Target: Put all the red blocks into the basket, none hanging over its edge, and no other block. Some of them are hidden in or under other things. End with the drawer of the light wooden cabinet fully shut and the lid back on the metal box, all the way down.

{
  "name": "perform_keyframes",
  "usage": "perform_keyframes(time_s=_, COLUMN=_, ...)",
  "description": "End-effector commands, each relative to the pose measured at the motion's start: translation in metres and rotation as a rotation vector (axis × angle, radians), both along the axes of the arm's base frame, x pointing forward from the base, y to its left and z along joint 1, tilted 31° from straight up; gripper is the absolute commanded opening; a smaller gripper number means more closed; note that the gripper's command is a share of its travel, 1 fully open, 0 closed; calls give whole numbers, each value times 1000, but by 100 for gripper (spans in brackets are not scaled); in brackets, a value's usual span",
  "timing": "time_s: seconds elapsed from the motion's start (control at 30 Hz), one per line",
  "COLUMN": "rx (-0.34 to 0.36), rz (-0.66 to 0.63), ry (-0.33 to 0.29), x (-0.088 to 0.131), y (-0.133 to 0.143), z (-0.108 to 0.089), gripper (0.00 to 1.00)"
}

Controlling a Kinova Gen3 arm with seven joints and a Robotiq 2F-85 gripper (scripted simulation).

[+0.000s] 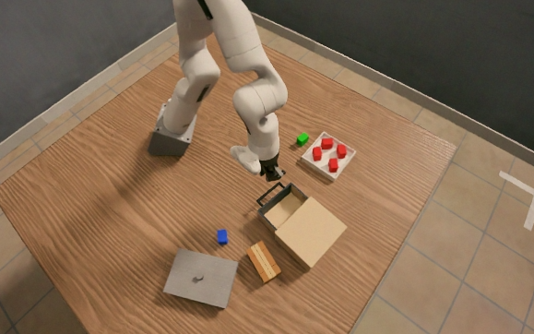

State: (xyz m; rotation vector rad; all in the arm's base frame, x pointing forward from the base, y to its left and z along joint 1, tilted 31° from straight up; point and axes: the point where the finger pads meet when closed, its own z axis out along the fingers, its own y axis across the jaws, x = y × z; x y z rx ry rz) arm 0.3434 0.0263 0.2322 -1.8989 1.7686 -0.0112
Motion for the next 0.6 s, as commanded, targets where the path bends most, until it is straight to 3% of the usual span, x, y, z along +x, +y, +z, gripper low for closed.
perform_keyframes(time_s=0.0, rx=-2, rz=10, ry=2, x=-1, y=0, z=-1, gripper=30)
perform_keyframes(time_s=0.57, rx=-2, rz=10, ry=3, x=3, y=5, z=-13, gripper=30)
